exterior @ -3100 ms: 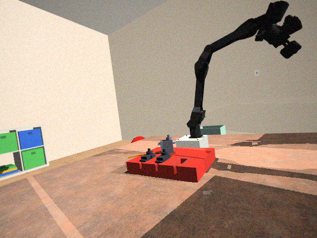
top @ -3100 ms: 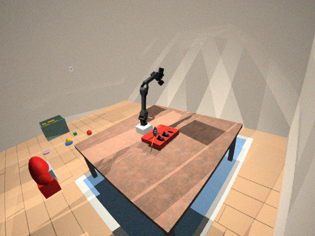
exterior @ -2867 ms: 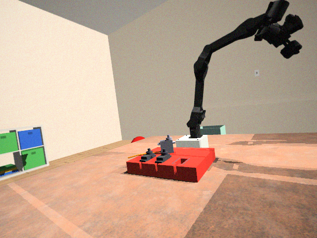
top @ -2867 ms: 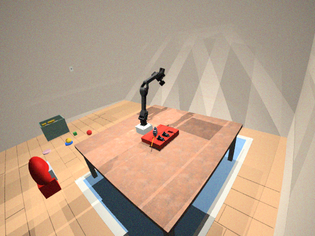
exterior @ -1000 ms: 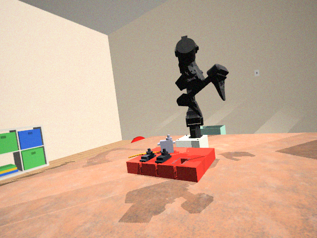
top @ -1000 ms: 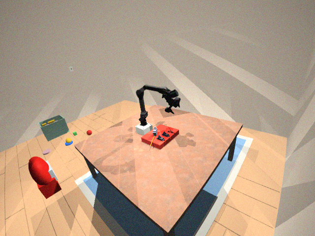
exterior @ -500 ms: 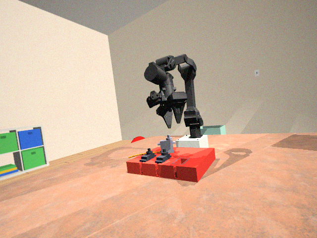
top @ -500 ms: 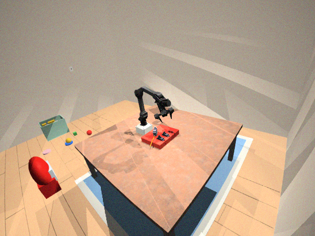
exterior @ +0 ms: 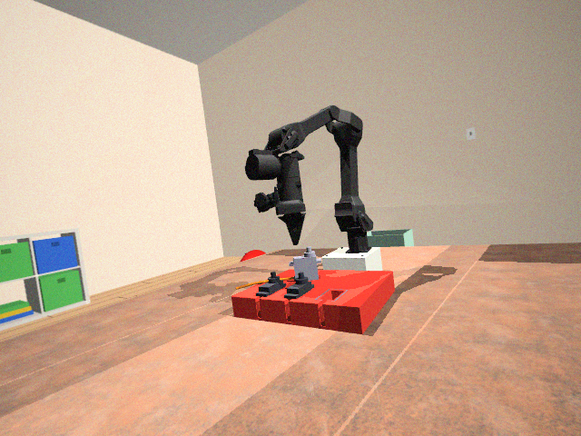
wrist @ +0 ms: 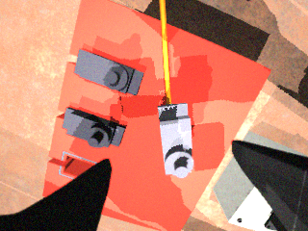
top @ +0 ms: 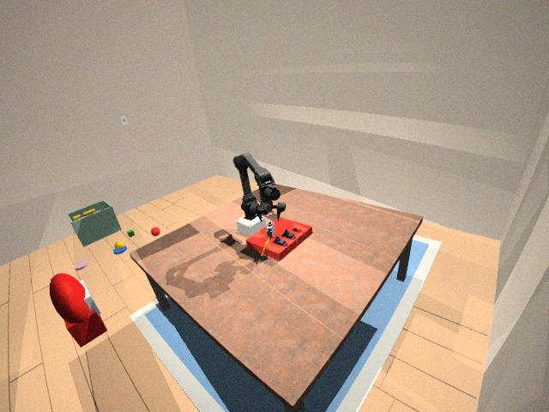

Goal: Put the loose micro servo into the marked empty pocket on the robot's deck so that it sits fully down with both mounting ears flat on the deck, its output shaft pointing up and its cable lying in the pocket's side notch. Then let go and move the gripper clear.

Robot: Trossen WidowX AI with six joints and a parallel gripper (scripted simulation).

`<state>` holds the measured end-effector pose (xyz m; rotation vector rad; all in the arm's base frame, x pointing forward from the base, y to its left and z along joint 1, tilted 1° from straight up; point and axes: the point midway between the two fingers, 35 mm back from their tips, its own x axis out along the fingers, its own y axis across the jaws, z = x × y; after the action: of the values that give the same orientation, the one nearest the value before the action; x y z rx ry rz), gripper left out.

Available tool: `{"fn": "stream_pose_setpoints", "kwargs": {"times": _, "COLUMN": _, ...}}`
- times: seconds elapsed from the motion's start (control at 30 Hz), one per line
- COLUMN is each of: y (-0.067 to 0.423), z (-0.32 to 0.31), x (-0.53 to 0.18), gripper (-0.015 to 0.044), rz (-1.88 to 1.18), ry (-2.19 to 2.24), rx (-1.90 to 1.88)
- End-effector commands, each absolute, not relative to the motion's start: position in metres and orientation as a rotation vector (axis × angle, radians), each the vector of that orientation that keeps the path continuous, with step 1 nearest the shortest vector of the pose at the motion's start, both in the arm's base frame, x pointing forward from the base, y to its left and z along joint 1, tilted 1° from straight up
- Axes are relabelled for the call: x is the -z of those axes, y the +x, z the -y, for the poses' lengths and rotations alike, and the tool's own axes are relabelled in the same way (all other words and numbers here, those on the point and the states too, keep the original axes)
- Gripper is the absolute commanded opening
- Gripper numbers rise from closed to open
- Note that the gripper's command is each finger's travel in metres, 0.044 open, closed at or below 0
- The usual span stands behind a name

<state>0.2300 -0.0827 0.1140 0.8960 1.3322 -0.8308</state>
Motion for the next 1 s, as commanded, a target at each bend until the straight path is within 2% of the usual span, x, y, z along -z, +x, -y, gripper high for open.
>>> {"fn": "stream_pose_setpoints", "kwargs": {"times": 0.0, "y": 0.222, "z": 0.087, "x": -0.111, "gripper": 0.0440, "rz": -1.336, "ry": 0.906, "rx": 0.869}}
{"fn": "stream_pose_setpoints", "kwargs": {"times": 0.93, "y": 0.225, "z": 0.087, "x": -0.065, "gripper": 0.0440, "rz": -1.336, "ry": 0.906, "rx": 0.869}}
{"fn": "stream_pose_setpoints", "kwargs": {"times": 0.97, "y": 0.225, "z": 0.087, "x": -0.065, "gripper": 0.0414, "rz": -1.336, "ry": 0.906, "rx": 0.869}}
